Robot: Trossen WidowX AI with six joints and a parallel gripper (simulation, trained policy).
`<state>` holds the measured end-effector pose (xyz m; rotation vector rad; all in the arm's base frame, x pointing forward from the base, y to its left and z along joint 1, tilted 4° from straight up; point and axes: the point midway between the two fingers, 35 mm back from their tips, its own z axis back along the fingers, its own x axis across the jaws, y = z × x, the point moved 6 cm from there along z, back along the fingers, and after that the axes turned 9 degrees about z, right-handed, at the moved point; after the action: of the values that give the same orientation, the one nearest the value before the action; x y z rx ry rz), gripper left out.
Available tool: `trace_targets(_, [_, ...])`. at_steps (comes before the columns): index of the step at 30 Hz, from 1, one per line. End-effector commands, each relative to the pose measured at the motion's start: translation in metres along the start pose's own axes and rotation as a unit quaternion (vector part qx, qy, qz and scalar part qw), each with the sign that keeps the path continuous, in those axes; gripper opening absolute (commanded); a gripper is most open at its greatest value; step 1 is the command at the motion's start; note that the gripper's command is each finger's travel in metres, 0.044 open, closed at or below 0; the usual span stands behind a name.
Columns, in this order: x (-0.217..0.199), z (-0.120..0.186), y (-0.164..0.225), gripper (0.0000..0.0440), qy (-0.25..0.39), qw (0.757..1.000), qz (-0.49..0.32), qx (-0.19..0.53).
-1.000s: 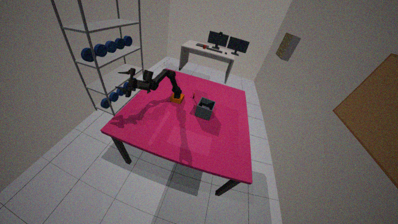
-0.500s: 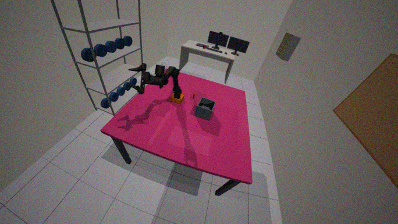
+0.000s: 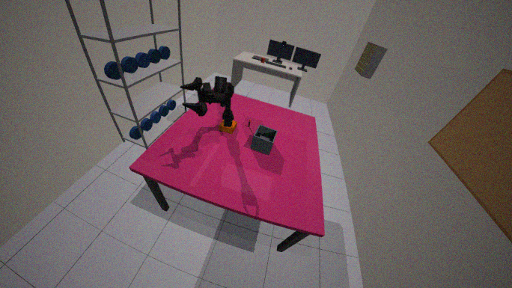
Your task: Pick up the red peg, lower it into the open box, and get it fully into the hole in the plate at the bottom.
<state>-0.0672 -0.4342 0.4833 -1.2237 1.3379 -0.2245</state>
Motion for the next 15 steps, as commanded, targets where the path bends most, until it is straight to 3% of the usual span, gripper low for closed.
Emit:
trace_targets(1, [-0.004, 0.017, -0.012, 0.0440, -0.018, 0.999, -0.046, -0.009])
trace_targets(15, [-0.011, 0.079, -0.047, 0.0440, -0.103, 0.974, -0.197, -0.036])
